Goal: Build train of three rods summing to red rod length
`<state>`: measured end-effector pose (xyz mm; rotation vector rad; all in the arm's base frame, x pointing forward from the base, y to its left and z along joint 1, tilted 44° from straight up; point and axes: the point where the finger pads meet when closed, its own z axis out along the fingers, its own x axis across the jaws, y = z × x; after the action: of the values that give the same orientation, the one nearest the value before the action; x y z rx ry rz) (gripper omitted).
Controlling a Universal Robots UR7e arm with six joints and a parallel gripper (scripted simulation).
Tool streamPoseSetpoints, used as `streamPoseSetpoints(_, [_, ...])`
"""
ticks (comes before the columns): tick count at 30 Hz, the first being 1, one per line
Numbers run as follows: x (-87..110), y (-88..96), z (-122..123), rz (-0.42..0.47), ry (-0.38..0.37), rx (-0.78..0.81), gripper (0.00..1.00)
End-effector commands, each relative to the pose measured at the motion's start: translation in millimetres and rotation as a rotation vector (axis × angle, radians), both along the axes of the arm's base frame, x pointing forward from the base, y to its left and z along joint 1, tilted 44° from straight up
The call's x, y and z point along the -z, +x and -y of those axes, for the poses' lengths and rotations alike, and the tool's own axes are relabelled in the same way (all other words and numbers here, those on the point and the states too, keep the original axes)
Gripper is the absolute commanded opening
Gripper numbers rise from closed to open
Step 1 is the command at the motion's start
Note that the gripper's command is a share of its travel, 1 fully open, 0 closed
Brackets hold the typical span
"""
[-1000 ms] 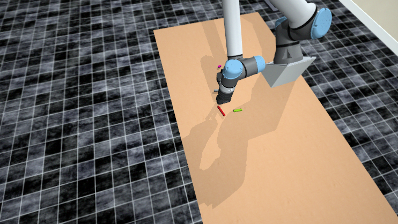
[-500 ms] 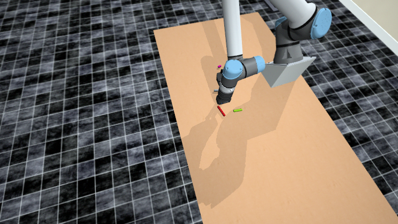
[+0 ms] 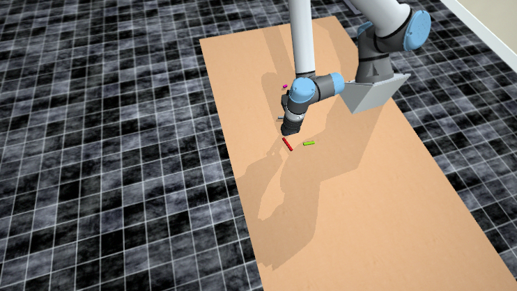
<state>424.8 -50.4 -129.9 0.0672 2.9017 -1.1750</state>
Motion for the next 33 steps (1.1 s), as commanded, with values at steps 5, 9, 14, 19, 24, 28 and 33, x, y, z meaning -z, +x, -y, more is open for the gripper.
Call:
streamPoseSetpoints(5, [-0.3,0.3,-0.3,0.001,0.0,-0.001,0.54])
streamPoseSetpoints(9, [-0.3,0.3,-0.3,0.001,0.0,-0.001,0.24])
streamPoseSetpoints(14, [-0.3,0.3,-0.3,0.001,0.0,-0.001,0.24])
streamPoseSetpoints(19, [-0.3,0.3,-0.3,0.001,0.0,-0.001,0.24])
streamPoseSetpoints(24, [-0.3,0.3,-0.3,0.001,0.0,-0.001,0.24])
streamPoseSetpoints(28, [-0.3,0.3,-0.3,0.001,0.0,-0.001,0.24])
streamPoseSetpoints(33, [-0.3,0.3,-0.3,0.001,0.0,-0.001,0.24])
